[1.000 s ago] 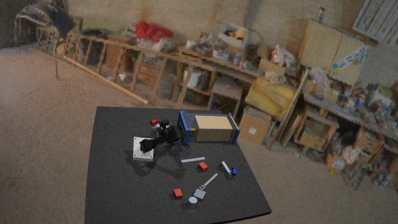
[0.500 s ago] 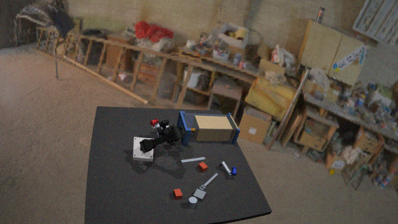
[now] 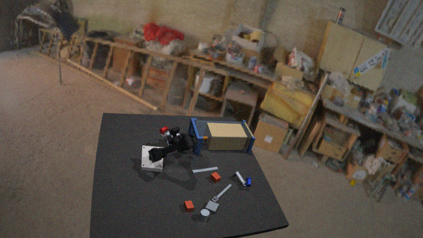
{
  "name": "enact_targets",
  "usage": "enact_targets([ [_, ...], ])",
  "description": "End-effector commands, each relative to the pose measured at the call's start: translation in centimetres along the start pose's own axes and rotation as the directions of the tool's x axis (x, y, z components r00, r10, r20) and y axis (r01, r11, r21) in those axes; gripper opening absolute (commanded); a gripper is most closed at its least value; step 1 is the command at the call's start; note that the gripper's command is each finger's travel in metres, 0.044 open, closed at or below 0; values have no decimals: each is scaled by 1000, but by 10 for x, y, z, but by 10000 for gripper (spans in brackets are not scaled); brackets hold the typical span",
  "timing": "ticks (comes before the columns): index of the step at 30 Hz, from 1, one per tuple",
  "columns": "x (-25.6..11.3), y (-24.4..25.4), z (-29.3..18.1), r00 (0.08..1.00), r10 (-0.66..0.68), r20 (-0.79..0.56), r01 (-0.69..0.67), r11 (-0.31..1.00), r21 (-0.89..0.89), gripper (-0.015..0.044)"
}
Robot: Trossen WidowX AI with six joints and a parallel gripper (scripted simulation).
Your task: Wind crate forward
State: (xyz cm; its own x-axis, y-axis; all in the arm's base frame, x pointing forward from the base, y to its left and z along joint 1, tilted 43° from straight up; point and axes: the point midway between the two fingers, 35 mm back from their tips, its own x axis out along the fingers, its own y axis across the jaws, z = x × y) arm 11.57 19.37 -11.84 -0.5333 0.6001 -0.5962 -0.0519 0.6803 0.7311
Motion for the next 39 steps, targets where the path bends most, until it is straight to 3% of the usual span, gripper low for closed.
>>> enact_targets([
  [1, 0, -3, 1, 1000, -17, 3, 17, 1000, -2, 240],
  [39, 0, 4, -2, 1000, 0, 0, 0, 1000, 0, 240],
])
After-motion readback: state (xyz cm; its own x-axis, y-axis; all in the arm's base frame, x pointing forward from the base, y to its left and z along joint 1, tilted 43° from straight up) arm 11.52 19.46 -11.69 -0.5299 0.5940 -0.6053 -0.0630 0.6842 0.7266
